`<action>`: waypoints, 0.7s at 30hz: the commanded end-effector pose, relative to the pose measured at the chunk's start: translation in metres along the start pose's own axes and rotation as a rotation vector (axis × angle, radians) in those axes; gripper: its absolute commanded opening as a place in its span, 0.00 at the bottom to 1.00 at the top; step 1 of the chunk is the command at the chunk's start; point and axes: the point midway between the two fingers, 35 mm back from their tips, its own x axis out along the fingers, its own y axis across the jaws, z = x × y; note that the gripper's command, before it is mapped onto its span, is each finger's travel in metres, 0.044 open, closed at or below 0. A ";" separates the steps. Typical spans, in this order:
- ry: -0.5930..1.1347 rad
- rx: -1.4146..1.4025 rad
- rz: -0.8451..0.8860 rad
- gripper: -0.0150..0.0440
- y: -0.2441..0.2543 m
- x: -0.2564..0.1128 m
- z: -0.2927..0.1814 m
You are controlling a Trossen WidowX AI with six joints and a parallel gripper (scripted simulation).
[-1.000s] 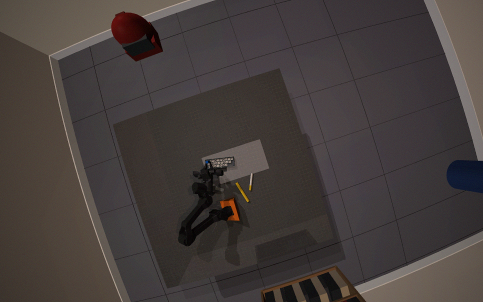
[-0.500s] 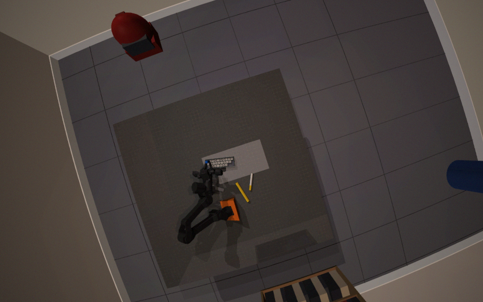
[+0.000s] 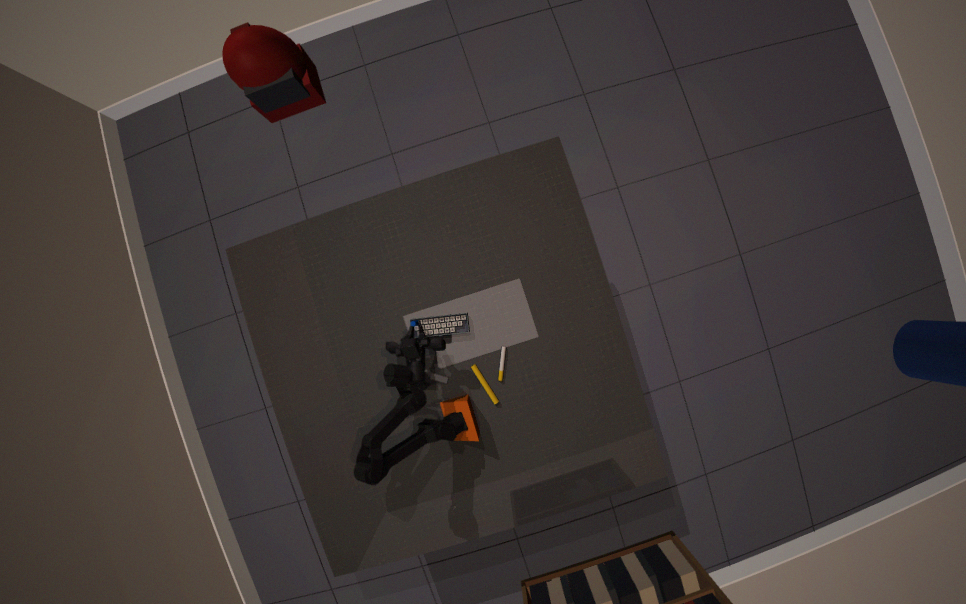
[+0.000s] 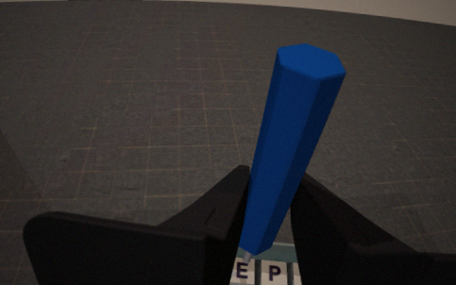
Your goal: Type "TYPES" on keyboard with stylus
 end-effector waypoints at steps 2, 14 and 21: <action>0.000 0.004 -0.005 0.39 -0.001 0.001 -0.004; 0.000 0.004 -0.005 0.39 -0.001 0.003 -0.008; 0.000 0.004 -0.005 0.39 -0.001 0.004 -0.010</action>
